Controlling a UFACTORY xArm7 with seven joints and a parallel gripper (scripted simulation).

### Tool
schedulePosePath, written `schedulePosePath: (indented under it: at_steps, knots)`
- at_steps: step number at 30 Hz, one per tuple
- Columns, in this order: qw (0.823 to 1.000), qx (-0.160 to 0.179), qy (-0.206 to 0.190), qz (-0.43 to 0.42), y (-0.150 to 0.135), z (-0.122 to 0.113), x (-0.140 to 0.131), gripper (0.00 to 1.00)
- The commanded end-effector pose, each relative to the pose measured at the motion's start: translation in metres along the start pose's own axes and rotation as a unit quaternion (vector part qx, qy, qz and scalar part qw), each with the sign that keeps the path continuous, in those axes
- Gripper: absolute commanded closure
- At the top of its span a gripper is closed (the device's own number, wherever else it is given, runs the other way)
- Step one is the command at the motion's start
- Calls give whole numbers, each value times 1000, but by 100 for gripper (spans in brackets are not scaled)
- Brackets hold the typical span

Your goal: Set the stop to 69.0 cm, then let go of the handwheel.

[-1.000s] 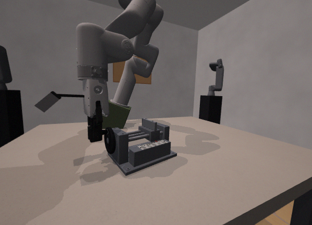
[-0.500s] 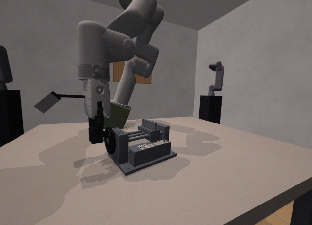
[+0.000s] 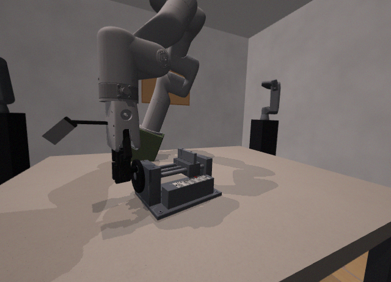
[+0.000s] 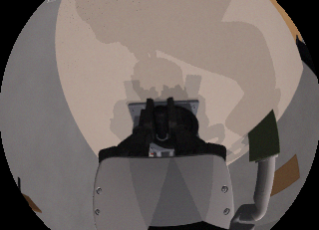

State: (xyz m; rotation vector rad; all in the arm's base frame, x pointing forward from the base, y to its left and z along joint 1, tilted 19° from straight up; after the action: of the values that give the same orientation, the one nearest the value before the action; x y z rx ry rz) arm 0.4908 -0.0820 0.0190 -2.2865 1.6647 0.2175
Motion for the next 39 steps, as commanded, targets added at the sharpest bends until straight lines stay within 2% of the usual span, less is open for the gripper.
schedulePosePath:
  at_steps: [1,39]
  knots:
    - [1000,0,1,1,-1,0,1,94]
    - [1000,0,1,1,-7,6,1,94]
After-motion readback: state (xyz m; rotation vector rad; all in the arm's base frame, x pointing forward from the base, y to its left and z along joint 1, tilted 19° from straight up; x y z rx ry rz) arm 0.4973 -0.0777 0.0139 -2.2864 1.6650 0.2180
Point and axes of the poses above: the point where the finger pads meet when closed, its own z axis out along the fingers, its own y axis across the jaws, x = y × z, the point moved 6 cm from there along -z, back along the fingers, and after that the axes turned 3 degrees about z, right-handed, at the moved point
